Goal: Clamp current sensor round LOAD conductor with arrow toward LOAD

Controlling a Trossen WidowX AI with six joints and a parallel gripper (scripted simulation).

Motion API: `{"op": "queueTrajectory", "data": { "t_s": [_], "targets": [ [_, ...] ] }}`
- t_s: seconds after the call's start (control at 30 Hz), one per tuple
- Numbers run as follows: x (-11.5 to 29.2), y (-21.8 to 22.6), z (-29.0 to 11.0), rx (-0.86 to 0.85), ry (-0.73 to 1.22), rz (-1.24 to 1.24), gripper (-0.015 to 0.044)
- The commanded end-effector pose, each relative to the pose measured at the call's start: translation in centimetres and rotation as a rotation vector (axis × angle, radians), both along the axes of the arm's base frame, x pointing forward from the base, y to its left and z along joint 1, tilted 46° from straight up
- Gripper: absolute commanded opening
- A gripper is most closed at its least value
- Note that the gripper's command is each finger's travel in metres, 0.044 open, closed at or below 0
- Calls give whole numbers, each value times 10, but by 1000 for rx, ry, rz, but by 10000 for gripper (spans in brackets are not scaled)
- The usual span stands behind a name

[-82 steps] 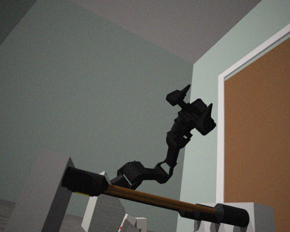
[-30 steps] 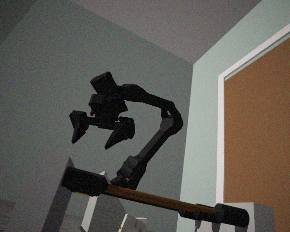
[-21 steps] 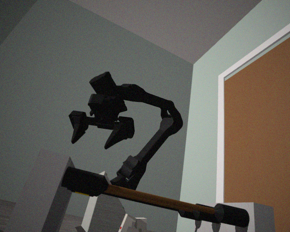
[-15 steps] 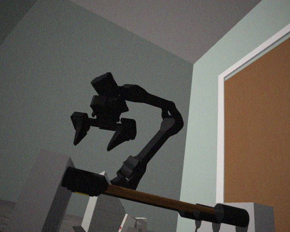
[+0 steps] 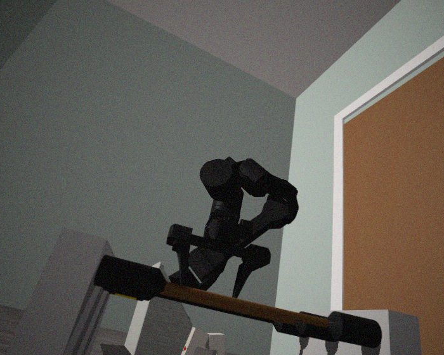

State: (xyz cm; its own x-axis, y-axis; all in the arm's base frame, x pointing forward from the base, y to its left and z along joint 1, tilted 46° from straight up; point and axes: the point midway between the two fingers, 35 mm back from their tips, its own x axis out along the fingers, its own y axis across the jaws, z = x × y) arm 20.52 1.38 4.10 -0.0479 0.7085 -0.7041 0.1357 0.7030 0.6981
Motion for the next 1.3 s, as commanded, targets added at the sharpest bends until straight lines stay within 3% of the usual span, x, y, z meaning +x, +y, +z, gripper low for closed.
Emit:
{"op": "queueTrajectory", "data": {
  "t_s": [0.0, 1.27],
  "targets": [
    [-4, 7, 3, 11, 1, 21, 440],
    [-8, 50, -38, 13, 0, 21, 440]
  ]
}}
